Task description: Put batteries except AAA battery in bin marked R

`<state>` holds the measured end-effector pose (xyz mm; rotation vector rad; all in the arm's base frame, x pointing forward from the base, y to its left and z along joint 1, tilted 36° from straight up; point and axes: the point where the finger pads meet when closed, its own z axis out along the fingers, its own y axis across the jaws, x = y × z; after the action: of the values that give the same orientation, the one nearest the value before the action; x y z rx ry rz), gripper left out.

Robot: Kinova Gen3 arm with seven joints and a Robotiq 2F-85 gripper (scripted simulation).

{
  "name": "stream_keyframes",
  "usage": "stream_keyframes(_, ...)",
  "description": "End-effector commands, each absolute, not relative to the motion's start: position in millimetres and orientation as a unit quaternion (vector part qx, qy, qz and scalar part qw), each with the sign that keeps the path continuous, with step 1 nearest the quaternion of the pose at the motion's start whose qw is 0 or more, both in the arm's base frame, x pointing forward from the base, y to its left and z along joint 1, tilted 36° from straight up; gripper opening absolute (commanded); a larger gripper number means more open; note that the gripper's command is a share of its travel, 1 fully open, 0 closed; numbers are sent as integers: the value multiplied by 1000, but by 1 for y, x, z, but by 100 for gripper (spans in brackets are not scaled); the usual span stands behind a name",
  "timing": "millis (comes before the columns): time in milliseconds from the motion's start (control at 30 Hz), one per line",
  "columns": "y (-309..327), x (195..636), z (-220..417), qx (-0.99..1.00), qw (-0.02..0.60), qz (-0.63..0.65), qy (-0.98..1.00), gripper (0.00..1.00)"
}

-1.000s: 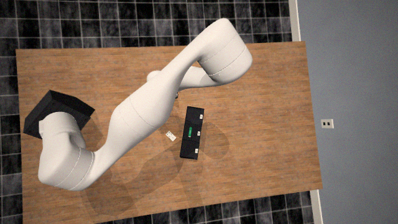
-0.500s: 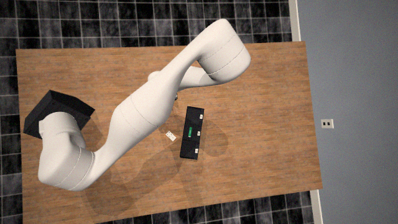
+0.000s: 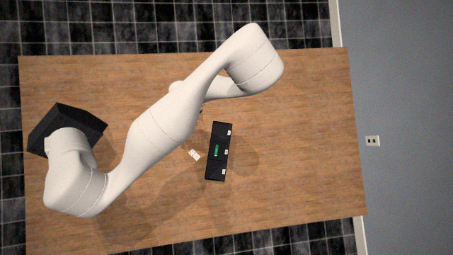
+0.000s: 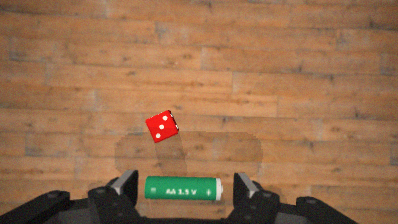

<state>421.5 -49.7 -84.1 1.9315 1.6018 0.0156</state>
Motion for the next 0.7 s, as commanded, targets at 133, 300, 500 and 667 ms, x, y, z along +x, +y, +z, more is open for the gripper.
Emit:
stream_keyframes(133, -53, 420, -86, 733, 311, 3, 605, 70)
stream_keyframes(300, -53, 421, -86, 733, 311, 3, 605, 70)
stream_keyframes(500, -53, 421, -86, 733, 311, 3, 605, 49)
stream_keyframes(667, -53, 421, -86, 733, 311, 3, 605, 49)
